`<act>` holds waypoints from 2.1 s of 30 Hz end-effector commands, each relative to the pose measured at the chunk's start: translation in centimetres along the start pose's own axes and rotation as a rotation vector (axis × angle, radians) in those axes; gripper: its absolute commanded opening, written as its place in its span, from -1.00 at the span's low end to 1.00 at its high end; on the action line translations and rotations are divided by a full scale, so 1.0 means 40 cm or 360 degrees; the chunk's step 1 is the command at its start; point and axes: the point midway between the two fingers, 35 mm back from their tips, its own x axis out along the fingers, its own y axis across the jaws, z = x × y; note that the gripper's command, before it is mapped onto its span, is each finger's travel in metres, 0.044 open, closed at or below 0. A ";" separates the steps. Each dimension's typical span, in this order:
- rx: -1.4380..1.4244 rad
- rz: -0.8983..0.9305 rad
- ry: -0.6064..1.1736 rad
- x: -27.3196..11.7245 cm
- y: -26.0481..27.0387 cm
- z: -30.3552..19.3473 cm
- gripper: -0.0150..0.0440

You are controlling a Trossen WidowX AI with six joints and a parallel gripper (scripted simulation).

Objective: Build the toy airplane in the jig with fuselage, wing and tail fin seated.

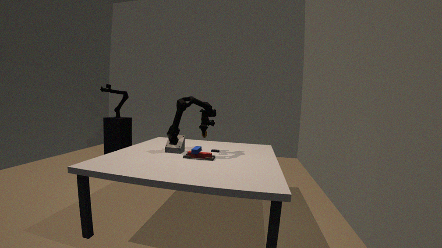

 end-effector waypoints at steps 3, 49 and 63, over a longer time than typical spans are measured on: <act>0.0031 0.0033 -0.0013 -0.003 -0.034 0.026 -0.49; 0.0100 0.0007 -0.0051 0.036 -0.329 0.150 -0.49; 0.0121 -0.0039 -0.0049 0.053 -0.436 0.162 -0.49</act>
